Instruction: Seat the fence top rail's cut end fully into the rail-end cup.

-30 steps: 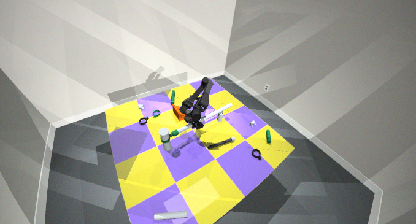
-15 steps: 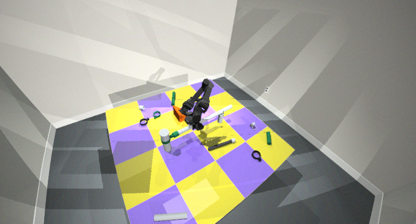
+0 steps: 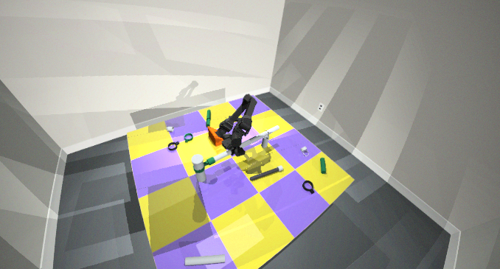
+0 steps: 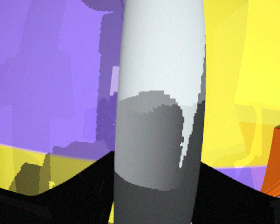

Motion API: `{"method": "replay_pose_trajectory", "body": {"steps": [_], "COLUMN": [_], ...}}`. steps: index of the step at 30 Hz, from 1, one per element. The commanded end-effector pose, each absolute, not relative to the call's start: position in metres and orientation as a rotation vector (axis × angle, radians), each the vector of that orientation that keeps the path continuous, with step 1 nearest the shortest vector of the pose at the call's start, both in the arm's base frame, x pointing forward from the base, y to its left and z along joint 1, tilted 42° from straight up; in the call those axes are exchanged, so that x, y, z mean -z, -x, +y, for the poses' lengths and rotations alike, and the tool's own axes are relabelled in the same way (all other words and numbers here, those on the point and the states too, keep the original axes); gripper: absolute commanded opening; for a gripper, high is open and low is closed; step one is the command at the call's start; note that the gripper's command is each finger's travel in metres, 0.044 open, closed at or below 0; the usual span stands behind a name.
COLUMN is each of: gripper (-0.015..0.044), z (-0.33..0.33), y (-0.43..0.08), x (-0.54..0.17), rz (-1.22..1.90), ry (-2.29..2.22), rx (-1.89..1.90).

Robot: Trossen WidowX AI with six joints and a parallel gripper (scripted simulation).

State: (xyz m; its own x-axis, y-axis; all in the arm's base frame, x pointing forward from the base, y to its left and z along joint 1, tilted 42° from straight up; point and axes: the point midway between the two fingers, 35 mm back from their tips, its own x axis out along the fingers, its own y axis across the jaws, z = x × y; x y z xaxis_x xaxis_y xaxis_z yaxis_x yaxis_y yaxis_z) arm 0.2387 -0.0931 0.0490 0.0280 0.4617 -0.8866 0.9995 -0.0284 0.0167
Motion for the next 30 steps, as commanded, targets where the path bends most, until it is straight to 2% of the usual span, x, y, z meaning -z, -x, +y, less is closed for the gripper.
{"method": "replay_pose_trajectory", "body": {"steps": [1,30], "gripper": [0.0,0.0], "z": [-0.0963,-0.0946], "y": [-0.2399,-0.239], "x": [-0.05,-0.0491], "rz": [1.514,1.533], "ry": [-1.575,-1.58], "rx": [0.945,0.942]}}
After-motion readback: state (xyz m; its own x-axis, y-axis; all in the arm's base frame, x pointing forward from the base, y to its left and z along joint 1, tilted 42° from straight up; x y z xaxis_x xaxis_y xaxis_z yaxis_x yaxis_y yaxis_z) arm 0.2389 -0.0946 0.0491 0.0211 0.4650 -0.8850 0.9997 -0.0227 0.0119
